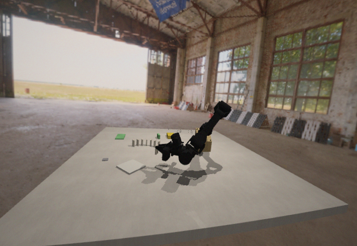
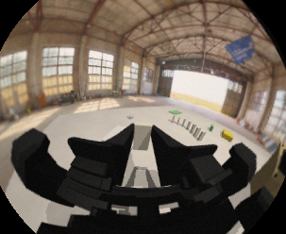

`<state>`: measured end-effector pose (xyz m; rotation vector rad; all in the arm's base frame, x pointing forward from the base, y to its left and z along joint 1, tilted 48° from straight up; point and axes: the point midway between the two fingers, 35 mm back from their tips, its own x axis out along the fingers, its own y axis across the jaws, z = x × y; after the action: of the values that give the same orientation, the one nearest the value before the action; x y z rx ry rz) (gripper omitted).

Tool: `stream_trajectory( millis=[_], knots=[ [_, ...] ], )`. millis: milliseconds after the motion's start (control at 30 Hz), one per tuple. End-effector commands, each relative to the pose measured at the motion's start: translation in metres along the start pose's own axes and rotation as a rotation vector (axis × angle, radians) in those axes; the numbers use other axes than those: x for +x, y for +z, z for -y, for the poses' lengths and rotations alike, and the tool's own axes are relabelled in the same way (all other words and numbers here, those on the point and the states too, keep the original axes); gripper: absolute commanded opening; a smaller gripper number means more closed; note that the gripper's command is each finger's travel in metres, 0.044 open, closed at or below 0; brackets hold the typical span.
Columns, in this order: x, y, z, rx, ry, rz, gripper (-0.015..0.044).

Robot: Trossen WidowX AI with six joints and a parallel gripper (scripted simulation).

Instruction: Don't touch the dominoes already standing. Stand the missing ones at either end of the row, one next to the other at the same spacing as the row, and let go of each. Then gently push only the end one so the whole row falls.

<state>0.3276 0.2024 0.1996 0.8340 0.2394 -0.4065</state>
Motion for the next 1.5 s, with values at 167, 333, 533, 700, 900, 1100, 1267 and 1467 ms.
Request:
stream_trajectory(
  millis=[167, 333, 533, 700, 900, 1100, 1267, 1467],
  knots=[
    [0.002, -0.047, 0.002, -0.005, -0.002, 0.000, 0.0107],
    [0.002, -0.068, 0.004, -0.007, 0.000, 0.001, 0.0107],
    [0.001, -0.073, 0.005, -0.008, 0.001, 0.001, 0.0107],
    [0.001, -0.073, 0.005, -0.008, 0.001, 0.001, 0.0107],
    [0.001, -0.073, 0.005, -0.008, 0.001, 0.001, 0.0160],
    [0.001, -0.073, 0.005, -0.008, 0.001, 0.001, 0.0317],
    [0.001, -0.073, 0.005, -0.008, 0.001, 0.001, 0.0440],
    [0.001, -0.041, 0.003, -0.013, 0.001, -0.001, 0.0440]
  ],
)
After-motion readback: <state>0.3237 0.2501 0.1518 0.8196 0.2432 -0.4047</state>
